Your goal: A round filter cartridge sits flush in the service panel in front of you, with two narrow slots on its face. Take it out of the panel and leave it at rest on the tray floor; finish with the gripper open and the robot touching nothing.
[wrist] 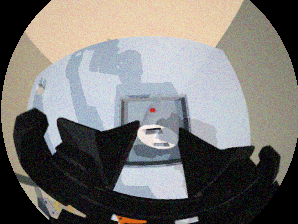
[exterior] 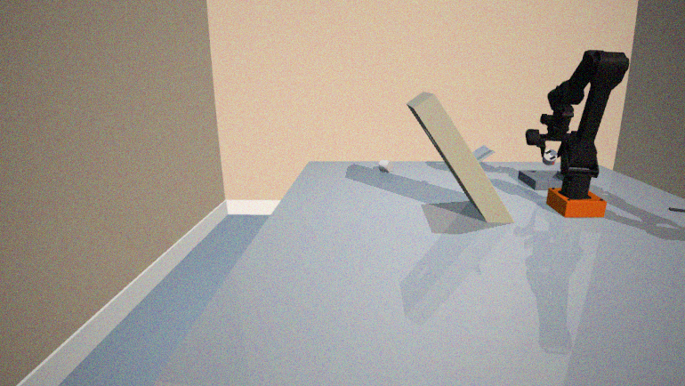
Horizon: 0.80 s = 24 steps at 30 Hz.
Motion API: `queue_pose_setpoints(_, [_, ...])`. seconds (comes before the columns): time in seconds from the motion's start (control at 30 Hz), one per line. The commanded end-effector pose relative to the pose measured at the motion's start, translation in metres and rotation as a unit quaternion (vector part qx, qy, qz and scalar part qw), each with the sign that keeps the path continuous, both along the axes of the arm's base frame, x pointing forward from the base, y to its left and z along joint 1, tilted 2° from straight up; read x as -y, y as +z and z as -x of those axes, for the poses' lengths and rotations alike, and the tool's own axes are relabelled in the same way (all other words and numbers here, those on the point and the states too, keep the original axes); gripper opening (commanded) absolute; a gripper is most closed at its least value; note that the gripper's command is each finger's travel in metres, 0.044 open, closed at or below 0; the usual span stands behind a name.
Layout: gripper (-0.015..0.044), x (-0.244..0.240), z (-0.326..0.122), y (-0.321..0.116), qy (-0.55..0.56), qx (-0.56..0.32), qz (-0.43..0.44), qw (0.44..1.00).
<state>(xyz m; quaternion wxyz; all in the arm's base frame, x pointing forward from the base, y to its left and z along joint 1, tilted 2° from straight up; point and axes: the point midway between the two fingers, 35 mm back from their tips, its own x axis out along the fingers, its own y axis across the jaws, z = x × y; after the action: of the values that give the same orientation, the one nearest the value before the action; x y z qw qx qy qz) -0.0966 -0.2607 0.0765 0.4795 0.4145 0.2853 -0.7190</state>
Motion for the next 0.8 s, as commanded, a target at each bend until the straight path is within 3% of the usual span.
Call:
queue_pose_setpoints(0.0, [0.0000, -0.002, 0.000, -0.018, -0.004, 0.001, -0.003, 1.000])
queue_pose_setpoints(0.33, [0.0000, -0.007, -0.001, -0.053, -0.004, 0.002, -0.003, 1.000])
queue_pose_setpoints(0.77, [0.0341, -0.006, -0.001, -0.049, -0.001, 0.002, -0.007, 1.000])
